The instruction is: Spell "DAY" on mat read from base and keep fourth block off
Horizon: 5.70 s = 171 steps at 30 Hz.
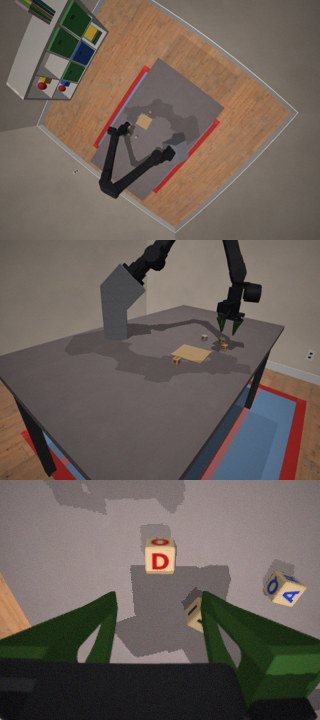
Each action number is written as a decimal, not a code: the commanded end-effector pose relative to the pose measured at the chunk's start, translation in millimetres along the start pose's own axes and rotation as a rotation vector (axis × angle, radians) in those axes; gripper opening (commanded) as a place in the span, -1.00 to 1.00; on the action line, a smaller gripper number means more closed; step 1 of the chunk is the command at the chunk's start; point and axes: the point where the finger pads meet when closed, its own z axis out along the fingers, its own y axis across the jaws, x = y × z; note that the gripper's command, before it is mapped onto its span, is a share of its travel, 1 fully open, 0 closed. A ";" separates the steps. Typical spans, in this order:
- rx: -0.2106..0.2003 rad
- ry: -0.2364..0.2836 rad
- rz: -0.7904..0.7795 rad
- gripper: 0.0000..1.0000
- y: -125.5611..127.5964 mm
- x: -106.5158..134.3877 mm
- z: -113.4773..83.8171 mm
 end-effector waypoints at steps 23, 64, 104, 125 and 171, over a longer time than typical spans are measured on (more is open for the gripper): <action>-0.014 0.010 0.000 0.16 9.6 8.7 34.5; -0.010 0.007 0.005 0.16 8.5 6.6 49.2; 0.008 -0.002 0.012 0.16 4.7 5.6 49.8; -0.004 0.004 0.007 0.16 -0.4 4.5 46.4; -0.009 0.008 0.003 0.16 5.4 7.4 81.0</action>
